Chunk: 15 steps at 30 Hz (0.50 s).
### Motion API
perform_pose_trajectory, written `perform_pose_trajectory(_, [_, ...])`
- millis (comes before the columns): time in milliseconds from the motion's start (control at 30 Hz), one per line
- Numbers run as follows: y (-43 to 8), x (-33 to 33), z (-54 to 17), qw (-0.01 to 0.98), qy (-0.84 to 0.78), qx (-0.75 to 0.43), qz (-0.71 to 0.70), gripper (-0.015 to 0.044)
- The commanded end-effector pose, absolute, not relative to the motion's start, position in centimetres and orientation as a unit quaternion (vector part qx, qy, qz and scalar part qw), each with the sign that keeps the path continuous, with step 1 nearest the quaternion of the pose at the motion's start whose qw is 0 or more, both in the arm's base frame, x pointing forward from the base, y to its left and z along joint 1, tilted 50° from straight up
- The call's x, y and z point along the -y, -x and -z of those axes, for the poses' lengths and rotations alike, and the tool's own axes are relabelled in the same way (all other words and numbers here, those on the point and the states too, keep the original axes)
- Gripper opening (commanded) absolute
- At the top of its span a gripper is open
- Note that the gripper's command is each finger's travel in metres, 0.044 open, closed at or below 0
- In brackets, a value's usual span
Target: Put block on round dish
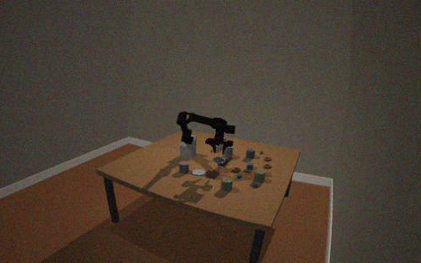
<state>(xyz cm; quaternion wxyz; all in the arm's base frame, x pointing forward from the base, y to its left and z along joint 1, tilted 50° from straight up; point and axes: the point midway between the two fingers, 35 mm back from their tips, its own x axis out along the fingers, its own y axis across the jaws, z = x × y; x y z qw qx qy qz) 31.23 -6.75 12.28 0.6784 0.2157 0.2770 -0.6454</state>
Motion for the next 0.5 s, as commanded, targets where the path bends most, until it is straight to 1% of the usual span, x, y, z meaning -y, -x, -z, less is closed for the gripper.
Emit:
perform_pose_trajectory(0, [-31.2, 7.3, -11.7, 0.679, -0.21, -0.277, 0.647, 0.026])
perform_pose_trajectory(467, [-31.3, 8.8, -10.3, 0.679, -0.21, -0.277, 0.646, 0.026])
